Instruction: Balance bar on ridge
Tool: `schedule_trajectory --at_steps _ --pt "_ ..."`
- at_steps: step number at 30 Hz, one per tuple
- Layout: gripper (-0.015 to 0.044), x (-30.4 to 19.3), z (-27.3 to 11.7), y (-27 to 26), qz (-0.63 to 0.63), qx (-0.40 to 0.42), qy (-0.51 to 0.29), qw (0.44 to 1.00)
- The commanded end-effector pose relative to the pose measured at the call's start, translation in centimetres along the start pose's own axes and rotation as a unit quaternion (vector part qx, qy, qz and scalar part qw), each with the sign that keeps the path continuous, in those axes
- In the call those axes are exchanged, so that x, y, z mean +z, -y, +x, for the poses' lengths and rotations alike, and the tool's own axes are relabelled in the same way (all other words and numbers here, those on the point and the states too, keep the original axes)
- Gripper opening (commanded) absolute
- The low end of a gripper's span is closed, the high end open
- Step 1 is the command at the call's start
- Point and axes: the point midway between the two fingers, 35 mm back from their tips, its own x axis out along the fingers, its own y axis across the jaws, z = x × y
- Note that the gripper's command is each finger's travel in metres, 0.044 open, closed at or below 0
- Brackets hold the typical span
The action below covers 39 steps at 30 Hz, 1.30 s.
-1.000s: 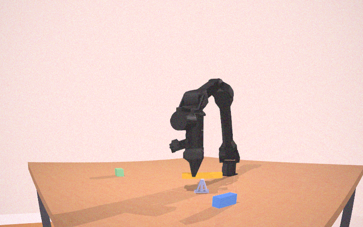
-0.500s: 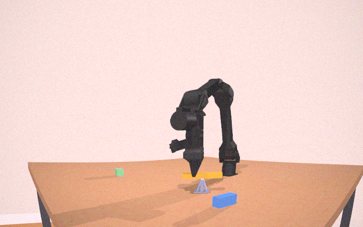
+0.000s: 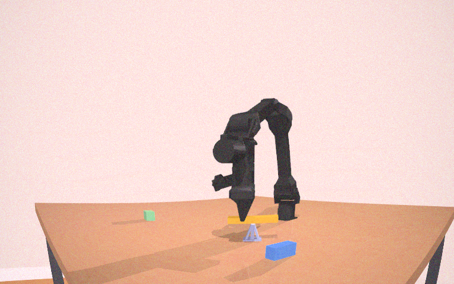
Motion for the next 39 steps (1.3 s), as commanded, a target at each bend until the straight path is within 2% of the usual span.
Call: schedule_trajectory --at_steps 1,39 --pt "0.0167 0.0 0.0 0.0 0.0 0.0 0.0 1.0" --pt "0.0185 0.0 0.0 0.0 0.0 0.0 0.0 1.0"
